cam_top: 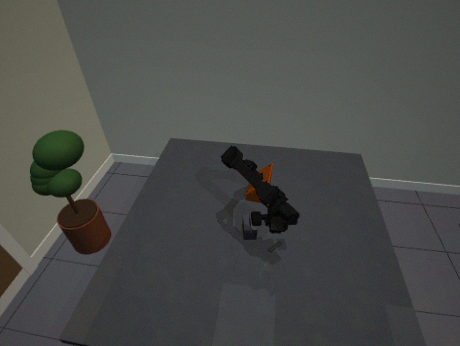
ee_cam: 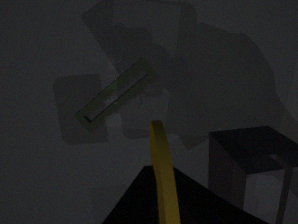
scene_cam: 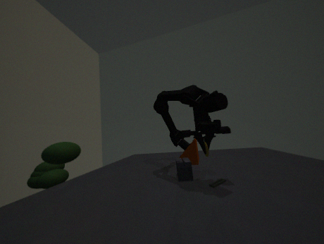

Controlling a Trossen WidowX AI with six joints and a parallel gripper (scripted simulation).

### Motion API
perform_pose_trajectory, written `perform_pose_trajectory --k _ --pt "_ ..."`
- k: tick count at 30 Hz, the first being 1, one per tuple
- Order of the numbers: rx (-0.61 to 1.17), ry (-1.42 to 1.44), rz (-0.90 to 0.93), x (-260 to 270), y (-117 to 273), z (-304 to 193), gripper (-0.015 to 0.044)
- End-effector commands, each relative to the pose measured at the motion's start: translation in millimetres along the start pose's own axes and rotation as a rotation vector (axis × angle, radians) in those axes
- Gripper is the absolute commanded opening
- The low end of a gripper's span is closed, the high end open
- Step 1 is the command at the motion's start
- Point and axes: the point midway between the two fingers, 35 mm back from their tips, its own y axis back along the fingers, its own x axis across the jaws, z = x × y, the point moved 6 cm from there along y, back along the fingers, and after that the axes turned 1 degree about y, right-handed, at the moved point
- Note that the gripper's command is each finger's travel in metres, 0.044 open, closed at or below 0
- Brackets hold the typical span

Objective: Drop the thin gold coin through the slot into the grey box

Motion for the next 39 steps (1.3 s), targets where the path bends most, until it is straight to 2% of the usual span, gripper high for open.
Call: perform_pose_trajectory --k 1,39 --pt "-0.005 0.004 -0.002 -9 2 -5 0.0000" --pt "-0.001 0.006 -0.007 -81 -2 -69 0.0000"
